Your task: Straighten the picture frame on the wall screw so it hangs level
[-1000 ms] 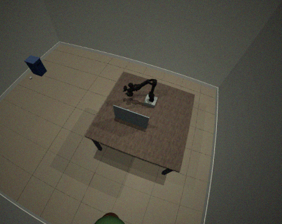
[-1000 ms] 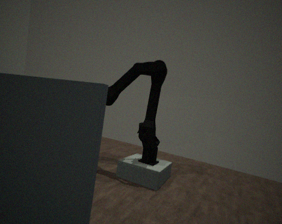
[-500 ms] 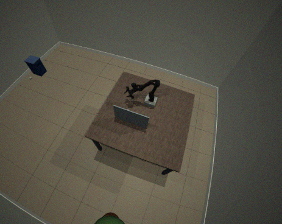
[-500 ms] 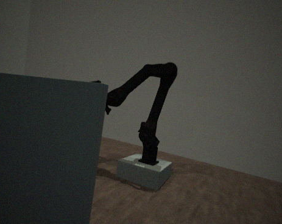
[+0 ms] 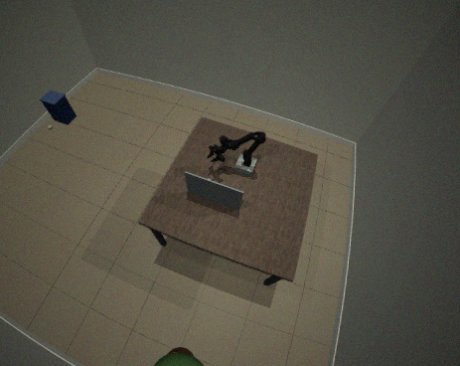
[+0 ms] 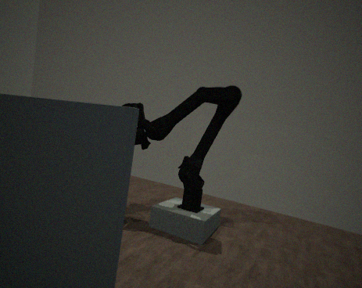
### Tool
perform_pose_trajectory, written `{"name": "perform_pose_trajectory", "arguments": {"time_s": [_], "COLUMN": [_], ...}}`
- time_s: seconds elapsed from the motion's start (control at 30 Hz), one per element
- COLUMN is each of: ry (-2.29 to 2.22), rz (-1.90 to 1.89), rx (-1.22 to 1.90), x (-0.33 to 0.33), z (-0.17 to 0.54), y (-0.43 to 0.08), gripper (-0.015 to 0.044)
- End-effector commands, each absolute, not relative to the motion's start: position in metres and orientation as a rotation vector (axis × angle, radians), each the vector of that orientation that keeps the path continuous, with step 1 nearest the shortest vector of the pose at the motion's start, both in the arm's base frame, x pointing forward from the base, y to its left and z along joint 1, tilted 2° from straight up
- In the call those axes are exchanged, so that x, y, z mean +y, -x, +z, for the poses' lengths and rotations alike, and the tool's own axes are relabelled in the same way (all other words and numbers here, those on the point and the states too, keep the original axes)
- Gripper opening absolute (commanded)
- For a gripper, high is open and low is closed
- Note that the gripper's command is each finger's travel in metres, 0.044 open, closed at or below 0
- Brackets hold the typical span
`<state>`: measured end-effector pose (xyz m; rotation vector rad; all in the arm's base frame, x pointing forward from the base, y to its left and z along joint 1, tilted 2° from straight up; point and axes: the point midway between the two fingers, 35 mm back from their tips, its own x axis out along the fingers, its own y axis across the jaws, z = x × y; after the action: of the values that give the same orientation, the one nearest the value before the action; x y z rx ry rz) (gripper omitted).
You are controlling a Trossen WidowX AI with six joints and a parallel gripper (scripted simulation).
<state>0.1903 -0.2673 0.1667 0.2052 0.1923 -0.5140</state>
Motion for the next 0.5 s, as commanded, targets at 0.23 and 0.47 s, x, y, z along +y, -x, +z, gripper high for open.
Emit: {"name": "perform_pose_trajectory", "arguments": {"time_s": [0.23, 0.47], "ry": [-1.026, -1.035], "rz": [0.007, 0.014], "rx": [0.046, 0.048], "x": [-0.147, -0.146], "z": [0.188, 0.188], "y": [-0.205, -0.205], "gripper": [0.026, 0.026]}}
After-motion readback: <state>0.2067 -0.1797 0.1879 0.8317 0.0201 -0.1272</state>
